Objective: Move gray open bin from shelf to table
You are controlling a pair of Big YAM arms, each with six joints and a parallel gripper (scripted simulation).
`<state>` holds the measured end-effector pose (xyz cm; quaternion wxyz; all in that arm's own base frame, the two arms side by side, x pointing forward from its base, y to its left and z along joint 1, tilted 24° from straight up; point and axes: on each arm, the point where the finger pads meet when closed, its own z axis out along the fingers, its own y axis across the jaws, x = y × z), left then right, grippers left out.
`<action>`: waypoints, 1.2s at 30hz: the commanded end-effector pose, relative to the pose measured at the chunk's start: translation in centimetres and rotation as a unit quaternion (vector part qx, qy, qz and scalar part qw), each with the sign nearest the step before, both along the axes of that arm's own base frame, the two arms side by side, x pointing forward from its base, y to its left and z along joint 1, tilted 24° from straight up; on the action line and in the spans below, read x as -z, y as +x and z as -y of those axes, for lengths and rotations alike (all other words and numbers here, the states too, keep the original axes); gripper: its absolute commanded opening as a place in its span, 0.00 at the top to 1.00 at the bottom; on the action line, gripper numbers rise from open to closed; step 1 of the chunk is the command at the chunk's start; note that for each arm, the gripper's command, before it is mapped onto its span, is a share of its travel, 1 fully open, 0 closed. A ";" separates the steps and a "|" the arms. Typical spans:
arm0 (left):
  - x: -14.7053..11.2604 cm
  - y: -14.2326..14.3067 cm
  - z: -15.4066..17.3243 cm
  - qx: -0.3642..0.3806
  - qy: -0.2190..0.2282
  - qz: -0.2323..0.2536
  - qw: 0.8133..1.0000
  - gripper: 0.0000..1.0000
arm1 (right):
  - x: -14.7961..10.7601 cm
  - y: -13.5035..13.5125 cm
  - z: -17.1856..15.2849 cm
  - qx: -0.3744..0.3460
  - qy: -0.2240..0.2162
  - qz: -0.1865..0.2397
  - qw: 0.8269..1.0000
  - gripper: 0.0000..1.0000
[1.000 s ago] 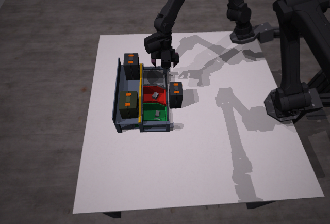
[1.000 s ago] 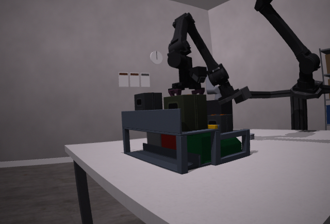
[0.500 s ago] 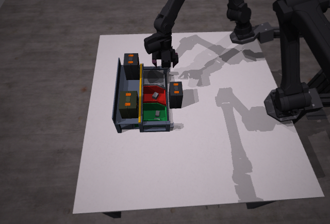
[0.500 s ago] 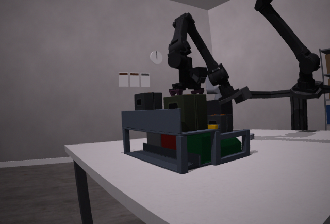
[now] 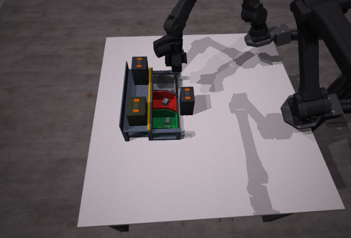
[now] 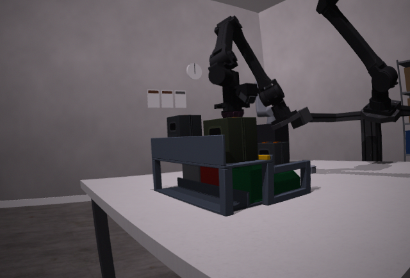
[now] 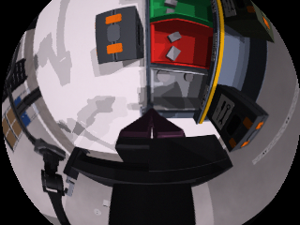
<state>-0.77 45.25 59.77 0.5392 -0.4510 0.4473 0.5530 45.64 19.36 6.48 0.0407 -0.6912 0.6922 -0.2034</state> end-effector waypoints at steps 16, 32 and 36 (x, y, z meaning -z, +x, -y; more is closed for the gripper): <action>-1.3 -0.5 0.6 -0.006 0.018 0.004 1.000 0.00 | 0.7 0.9 0.2 0.003 0.001 0.001 1.000 1.00; -1.3 -0.5 0.6 -0.006 0.018 0.004 1.000 0.00 | 4.1 2.1 -0.3 -0.013 0.003 0.006 1.000 1.00; -1.3 -0.5 0.6 -0.006 0.018 0.004 1.000 0.00 | 2.1 3.0 0.8 0.004 0.013 0.024 1.000 1.00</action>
